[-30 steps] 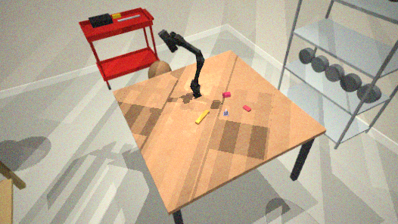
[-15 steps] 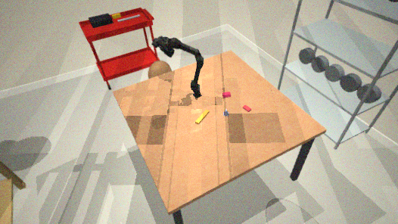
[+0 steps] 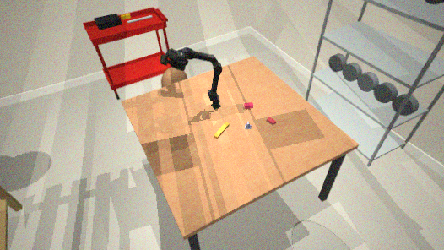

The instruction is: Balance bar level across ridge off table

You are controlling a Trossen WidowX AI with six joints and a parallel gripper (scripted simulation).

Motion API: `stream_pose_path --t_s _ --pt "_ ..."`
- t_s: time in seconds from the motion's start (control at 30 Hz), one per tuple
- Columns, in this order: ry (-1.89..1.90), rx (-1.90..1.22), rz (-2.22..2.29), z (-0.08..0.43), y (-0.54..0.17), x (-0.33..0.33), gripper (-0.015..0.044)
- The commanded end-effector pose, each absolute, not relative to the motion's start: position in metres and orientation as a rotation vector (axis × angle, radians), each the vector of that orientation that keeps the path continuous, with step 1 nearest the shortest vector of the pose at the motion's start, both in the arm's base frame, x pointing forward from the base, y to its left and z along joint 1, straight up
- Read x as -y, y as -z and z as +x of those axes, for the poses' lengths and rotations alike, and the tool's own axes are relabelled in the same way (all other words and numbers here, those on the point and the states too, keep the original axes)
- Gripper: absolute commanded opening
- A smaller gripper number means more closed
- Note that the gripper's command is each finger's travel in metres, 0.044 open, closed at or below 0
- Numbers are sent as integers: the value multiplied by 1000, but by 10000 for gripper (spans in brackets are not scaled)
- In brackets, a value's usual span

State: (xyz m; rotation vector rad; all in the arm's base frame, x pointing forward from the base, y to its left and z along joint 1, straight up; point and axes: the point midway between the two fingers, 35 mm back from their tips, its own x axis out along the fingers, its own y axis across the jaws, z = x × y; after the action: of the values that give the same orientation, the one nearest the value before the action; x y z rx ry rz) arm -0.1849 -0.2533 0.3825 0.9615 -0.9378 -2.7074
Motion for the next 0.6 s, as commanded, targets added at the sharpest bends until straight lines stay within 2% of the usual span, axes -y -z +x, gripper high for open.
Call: stream_pose_path --t_s 0.0,0.57 --pt "2666 837 1003 -172 -373 267 315" --pt "2408 356 1153 -85 -326 320 315"
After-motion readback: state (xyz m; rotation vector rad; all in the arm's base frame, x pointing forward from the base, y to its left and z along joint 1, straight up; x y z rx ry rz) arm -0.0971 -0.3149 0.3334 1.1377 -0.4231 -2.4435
